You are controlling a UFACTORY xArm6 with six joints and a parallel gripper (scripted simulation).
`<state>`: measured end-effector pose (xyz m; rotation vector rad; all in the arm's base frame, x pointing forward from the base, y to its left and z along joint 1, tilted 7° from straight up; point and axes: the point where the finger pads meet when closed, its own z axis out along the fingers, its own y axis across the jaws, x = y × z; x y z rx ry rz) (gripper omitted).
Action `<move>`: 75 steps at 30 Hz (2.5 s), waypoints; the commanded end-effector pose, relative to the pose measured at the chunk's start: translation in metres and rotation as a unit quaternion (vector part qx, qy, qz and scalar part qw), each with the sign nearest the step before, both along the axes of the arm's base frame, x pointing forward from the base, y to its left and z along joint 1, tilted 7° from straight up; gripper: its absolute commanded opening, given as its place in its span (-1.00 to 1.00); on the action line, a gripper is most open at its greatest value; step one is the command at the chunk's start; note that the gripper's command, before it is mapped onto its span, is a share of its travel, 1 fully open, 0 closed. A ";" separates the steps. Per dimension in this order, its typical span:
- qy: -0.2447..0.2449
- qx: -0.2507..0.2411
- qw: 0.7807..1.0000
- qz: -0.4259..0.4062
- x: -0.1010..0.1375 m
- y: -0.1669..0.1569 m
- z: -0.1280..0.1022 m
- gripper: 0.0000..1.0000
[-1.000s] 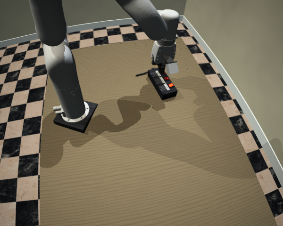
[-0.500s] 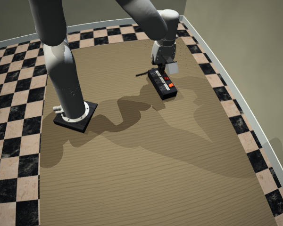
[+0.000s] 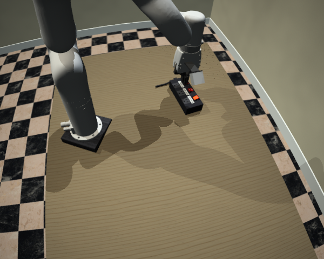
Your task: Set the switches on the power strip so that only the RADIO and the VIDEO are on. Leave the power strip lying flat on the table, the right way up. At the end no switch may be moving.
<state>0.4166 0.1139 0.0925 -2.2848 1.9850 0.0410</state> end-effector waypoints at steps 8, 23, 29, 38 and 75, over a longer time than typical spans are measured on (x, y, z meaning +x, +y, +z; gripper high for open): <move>-0.002 0.000 1.000 0.000 0.001 0.000 0.001 -1.00; -0.002 0.000 1.000 0.000 0.002 0.001 -0.004 -1.00; -0.002 0.000 1.000 0.000 0.002 0.001 -0.006 -1.00; -0.002 0.000 1.000 0.000 0.002 0.001 -0.007 -1.00; -0.002 0.000 1.000 0.000 0.000 -0.003 0.031 -1.00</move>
